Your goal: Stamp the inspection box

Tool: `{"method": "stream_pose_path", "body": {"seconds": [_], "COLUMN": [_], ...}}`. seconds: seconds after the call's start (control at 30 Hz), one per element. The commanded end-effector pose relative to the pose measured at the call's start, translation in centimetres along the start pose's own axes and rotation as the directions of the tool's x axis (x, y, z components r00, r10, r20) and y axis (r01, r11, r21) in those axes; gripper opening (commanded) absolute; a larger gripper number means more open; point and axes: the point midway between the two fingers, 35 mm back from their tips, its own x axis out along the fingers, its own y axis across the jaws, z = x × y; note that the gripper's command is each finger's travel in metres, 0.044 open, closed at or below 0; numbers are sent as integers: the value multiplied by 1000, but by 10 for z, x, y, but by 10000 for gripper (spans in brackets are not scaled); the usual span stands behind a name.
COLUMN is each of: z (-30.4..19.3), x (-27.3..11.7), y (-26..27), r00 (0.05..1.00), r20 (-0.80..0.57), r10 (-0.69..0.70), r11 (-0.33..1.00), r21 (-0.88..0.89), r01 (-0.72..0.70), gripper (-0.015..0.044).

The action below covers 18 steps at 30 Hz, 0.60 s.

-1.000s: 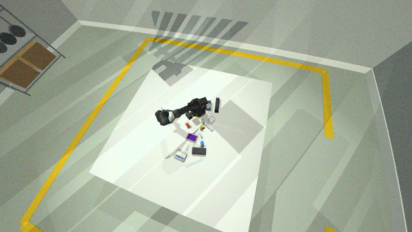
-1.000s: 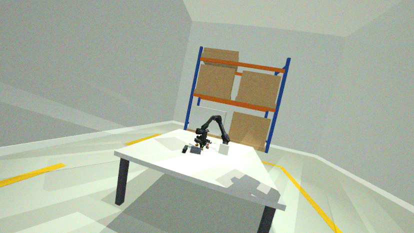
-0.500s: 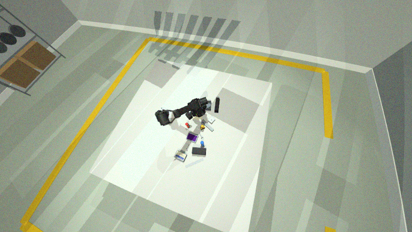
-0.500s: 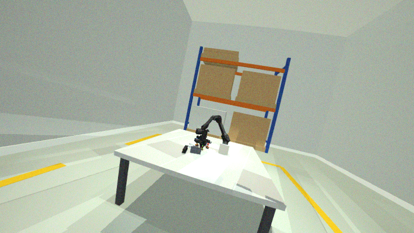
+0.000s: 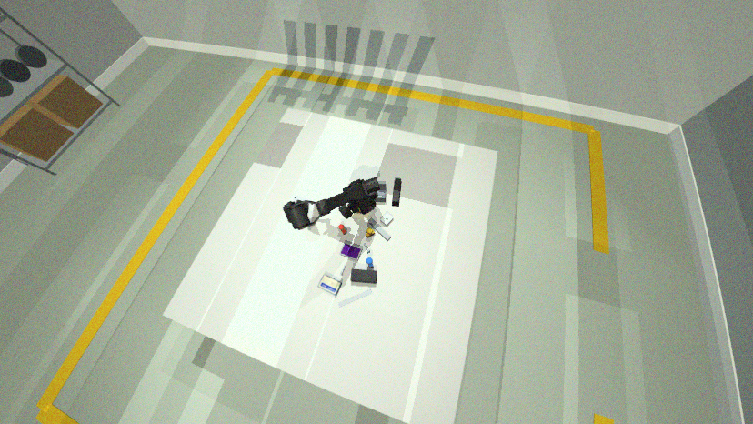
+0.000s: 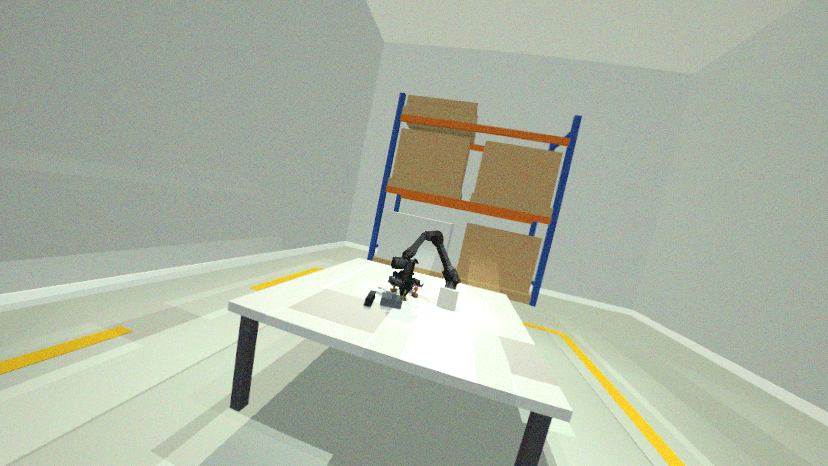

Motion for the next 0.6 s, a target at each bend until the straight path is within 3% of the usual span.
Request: {"method": "stream_pose_path", "body": {"seconds": [0.0,0.57], "z": [1,1], "x": [-2,-11], "y": [0,0], "r00": [1000,1000], "r20": [3,3], "r10": [-1,-1], "r11": [1000,1000], "r21": [-2,-2], "r01": [1,1], "gripper": [0,0]}}
